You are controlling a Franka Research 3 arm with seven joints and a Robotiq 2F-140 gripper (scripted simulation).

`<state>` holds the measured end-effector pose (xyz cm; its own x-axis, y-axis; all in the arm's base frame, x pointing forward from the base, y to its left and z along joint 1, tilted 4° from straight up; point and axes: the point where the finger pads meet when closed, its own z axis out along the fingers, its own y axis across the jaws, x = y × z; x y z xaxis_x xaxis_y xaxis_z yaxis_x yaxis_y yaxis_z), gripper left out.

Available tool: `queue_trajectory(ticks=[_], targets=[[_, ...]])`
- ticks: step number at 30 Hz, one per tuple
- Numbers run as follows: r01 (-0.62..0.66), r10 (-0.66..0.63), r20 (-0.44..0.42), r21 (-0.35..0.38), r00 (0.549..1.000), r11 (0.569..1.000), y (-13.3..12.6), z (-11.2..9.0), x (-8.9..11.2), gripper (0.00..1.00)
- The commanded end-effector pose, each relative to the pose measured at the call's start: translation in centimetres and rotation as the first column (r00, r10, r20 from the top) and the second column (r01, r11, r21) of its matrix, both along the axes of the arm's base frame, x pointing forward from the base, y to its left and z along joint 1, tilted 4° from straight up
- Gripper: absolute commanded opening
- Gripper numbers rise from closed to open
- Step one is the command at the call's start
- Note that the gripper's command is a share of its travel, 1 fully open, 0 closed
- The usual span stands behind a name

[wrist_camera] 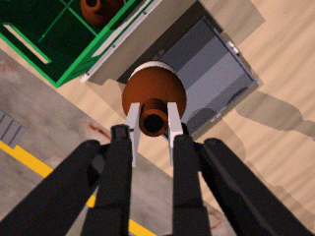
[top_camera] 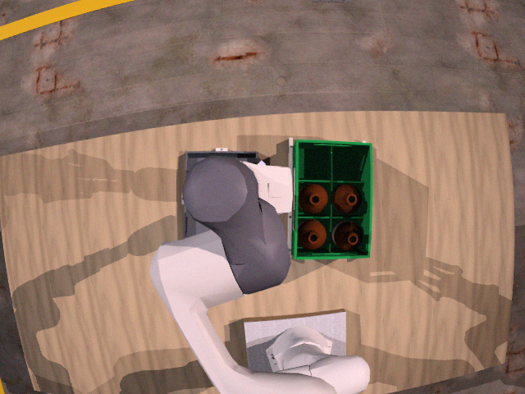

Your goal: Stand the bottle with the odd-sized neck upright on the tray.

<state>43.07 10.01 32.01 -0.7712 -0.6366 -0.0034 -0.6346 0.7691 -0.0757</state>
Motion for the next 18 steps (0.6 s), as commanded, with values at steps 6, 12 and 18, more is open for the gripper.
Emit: queue_trajectory(ticks=[6,12,18], targets=[[0.025,-0.025,0.006,0.007,1.000,1.000,2.0,0.1,-0.2,0.10],[0.025,-0.025,0.006,0.007,1.000,1.000,2.7,0.1,-0.3,0.10],[0.025,-0.025,0.006,0.007,1.000,1.000,3.6,0.0,-0.4,0.10]])
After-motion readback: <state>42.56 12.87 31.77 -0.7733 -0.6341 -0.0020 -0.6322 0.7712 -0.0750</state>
